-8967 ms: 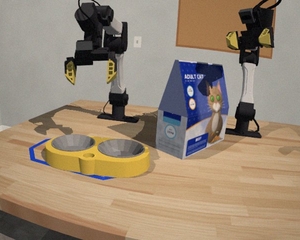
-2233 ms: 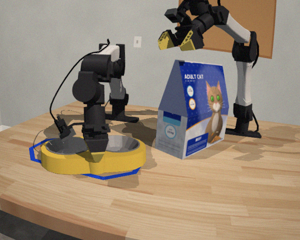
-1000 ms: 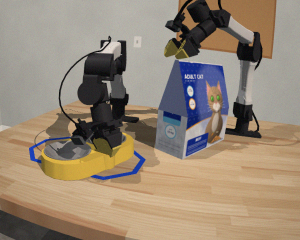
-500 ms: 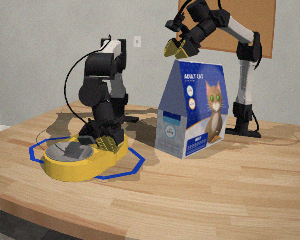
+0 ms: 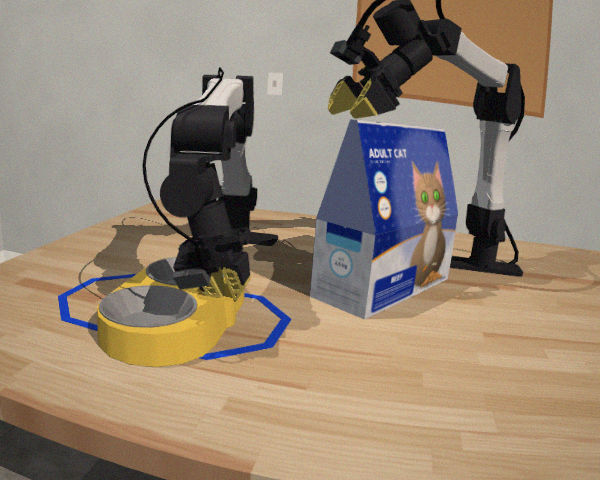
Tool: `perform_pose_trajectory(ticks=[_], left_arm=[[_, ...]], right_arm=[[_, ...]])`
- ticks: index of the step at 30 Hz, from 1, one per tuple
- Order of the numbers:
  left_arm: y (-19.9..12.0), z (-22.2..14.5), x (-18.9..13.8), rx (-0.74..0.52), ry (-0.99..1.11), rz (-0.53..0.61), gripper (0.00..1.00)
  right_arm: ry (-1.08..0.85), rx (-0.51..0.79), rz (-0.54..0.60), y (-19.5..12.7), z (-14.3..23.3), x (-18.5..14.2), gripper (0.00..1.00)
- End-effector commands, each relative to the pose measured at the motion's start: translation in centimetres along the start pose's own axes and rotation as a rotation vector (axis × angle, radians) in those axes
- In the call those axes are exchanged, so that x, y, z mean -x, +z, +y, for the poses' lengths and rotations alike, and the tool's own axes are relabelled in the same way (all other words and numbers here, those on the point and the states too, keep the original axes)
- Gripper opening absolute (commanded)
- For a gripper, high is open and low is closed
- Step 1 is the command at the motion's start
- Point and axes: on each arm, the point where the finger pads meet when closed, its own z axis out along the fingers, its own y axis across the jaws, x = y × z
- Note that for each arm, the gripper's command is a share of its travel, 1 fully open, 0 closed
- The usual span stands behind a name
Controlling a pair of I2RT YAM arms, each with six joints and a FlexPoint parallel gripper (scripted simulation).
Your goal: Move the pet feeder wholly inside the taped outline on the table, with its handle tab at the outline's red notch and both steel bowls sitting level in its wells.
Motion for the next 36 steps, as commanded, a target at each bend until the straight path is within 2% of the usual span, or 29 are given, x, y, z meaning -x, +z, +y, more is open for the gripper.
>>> perform_pose_trajectory(ticks=[1, 2, 17, 18, 19, 21, 36], left_arm=[[-0.5, -0.1, 0.3, -0.002, 0.006, -0.015, 1.00], [-0.5, -0.1, 0.3, -0.002, 0.006, -0.015, 1.00], [-0.5, -0.1, 0.3, -0.002, 0.006, -0.015, 1.00], [-0.5, -0.1, 0.3, -0.002, 0.006, -0.015, 1.00], [-0.5, -0.1, 0.3, -0.002, 0.006, -0.015, 1.00], [-0.5, -0.1, 0.3, -0.002, 0.006, -0.015, 1.00], [-0.5, -0.1, 0.3, -0.002, 0.006, -0.015, 1.00]], right_arm=[[-0.105, 0.007, 0.038, -0.1, 0.2, -1.2, 0.05], [-0.133, 0.009, 0.018, -1.4, 0.4, -1.3, 0.05], [-0.330, -0.008, 0.081, -1.5, -0.6, -3.3, 0.05], [-0.346, -0.007, 0.113, -0.4, -0.9, -3.6, 0.05], [-0.370, -0.009, 0.094, -1.5, -0.7, -3.6, 0.05], [-0.415, -0.010, 0.108, -1.6, -1.0, -4.0, 0.05], [-0.422, -0.008, 0.128, -0.7, -1.2, -4.2, 0.05]])
